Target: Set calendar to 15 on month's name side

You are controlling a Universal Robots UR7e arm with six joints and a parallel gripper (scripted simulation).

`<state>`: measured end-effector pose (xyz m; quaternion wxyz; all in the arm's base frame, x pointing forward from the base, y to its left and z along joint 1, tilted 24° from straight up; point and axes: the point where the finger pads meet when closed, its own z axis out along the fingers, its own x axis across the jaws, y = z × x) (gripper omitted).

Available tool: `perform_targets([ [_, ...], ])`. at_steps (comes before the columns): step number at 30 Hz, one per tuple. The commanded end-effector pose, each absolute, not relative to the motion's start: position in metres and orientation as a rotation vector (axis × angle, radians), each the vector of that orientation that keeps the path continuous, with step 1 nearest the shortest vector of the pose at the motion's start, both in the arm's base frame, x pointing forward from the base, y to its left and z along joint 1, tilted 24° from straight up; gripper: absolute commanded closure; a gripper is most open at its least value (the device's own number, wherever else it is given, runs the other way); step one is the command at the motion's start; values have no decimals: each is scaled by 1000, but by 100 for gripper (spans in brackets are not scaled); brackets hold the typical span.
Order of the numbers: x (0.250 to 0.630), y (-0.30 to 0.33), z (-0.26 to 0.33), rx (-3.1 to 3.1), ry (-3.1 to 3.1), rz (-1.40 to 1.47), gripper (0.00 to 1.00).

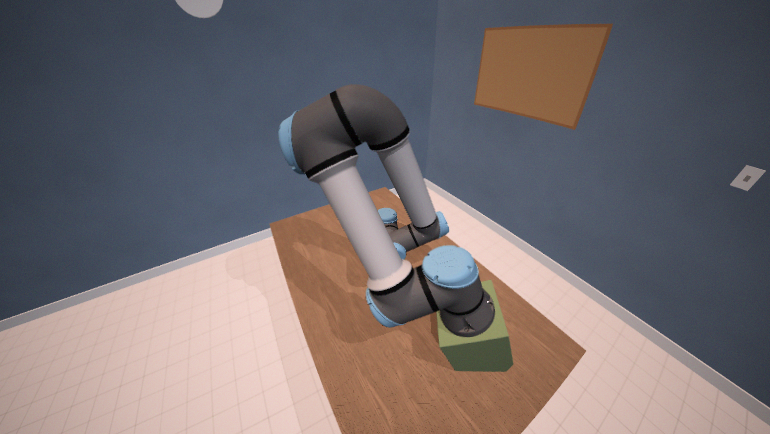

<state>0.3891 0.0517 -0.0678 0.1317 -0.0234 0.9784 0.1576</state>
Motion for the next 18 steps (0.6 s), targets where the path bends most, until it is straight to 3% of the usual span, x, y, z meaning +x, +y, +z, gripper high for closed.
perform_targets([
  [1,389,52,-68,-68,2839,457,43],
  [13,389,52,-68,-68,2839,457,43],
  [14,389,52,-68,-68,2839,457,37],
  [18,389,52,-68,-68,2839,457,31],
])
